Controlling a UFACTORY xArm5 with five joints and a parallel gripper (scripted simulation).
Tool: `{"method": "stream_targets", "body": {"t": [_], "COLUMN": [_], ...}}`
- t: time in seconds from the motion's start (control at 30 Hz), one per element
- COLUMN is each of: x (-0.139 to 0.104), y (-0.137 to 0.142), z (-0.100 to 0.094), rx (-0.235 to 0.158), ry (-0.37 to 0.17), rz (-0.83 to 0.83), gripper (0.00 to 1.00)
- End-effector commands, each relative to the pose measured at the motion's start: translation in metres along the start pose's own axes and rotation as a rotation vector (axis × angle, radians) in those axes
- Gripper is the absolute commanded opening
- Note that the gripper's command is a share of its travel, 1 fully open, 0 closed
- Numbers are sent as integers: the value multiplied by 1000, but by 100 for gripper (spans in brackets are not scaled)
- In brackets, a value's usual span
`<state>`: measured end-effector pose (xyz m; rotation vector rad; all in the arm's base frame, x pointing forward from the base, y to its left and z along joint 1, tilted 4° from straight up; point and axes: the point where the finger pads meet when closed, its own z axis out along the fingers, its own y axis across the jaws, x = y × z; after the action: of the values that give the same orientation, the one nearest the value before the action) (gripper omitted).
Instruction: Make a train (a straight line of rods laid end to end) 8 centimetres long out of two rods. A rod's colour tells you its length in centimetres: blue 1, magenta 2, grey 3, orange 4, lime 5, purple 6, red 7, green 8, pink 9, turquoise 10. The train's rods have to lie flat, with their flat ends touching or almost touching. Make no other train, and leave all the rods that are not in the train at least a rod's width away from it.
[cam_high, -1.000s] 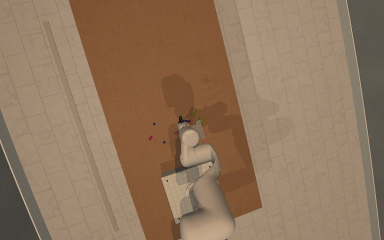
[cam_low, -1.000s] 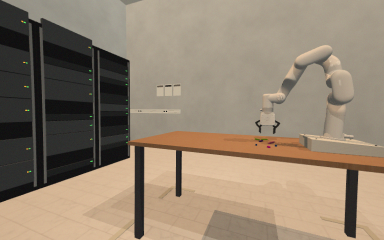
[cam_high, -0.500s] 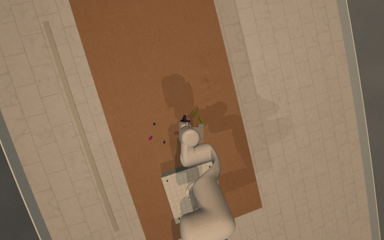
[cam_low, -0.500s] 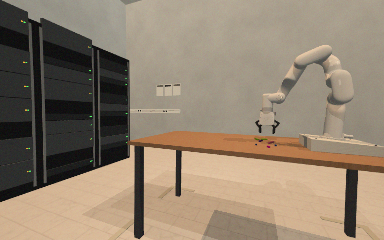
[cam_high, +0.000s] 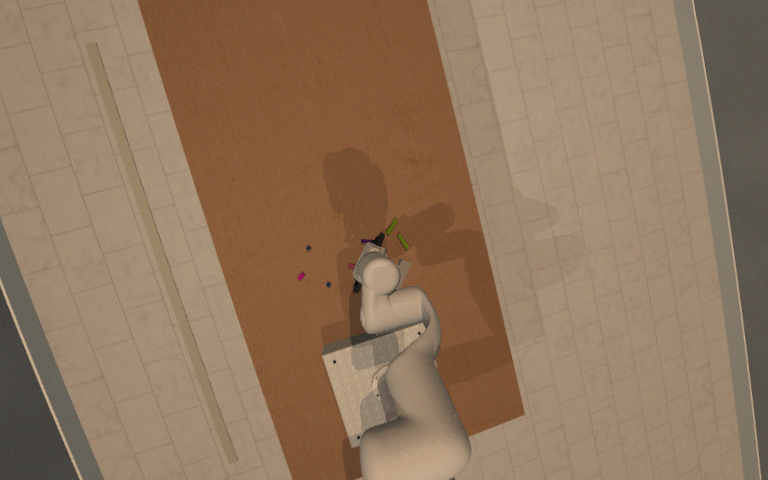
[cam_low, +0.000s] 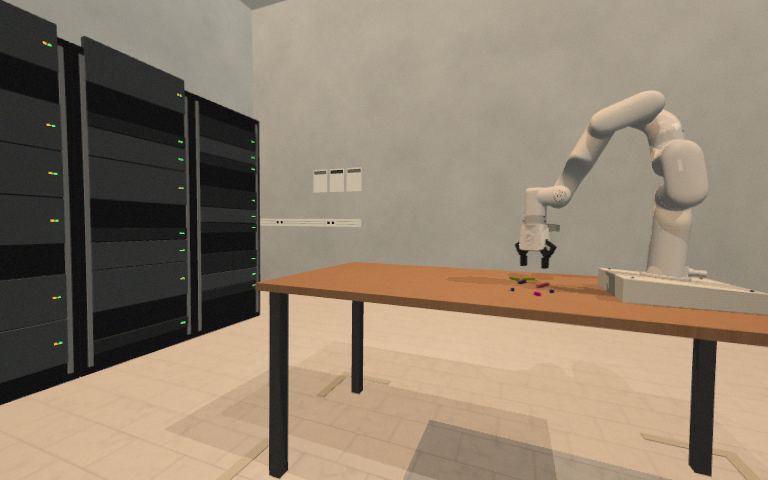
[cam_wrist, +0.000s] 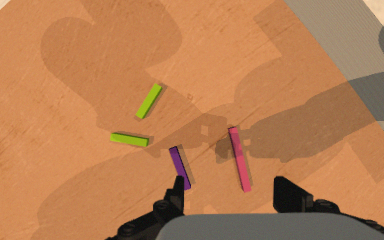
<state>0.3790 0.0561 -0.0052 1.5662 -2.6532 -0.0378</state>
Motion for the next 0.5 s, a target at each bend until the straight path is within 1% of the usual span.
{"method": "stream_targets", "body": {"t": [0.0, 0.47], "x": [-1, -1], "y": [-1, -1], "z": [-1, -1], "rx": [3, 2], "ry": [-2, -3], "rz": [160, 553], "gripper": [100, 100]}}
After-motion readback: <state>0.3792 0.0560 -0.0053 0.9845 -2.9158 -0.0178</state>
